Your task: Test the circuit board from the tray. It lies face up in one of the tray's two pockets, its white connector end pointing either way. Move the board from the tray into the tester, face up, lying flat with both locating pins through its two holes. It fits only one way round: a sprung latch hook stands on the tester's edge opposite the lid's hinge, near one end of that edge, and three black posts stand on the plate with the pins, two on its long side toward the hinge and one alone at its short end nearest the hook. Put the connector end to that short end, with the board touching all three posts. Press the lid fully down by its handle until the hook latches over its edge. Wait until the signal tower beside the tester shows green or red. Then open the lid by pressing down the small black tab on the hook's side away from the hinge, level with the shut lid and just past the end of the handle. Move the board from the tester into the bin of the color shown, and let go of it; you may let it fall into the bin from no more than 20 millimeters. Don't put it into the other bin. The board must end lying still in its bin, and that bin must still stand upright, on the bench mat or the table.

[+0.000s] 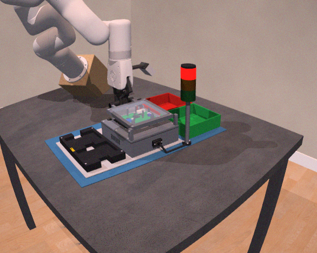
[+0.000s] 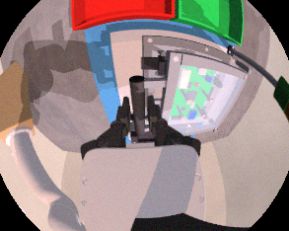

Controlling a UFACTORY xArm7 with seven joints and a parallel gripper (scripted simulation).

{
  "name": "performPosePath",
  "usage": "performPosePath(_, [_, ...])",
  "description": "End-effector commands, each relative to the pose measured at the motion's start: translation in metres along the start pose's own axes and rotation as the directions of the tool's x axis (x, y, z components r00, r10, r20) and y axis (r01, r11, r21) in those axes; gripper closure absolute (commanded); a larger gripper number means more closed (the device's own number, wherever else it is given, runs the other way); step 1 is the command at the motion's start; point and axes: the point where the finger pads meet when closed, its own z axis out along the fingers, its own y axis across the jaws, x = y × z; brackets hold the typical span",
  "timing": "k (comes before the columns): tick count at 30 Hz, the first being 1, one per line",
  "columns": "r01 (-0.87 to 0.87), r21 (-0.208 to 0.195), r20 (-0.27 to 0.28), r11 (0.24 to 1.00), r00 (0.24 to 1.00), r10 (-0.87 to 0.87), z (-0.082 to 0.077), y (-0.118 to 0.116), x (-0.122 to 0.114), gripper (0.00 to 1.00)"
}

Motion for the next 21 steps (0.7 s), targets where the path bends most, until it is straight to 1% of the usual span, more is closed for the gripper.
performPosePath(1, [0.0, -0.003, -0.001, 1.0, 1.0, 0.0, -0.0007, 0.001, 0.0007, 0.73])
performPosePath(2, [0.0, -0.003, -0.001, 1.0, 1.0, 0.0, -0.0007, 0.001, 0.0007, 1.0])
performPosePath(21, [0.0, -0.003, -0.001, 1.0, 1.0, 0.0, -0.0007, 0.001, 0.0007, 1.0])
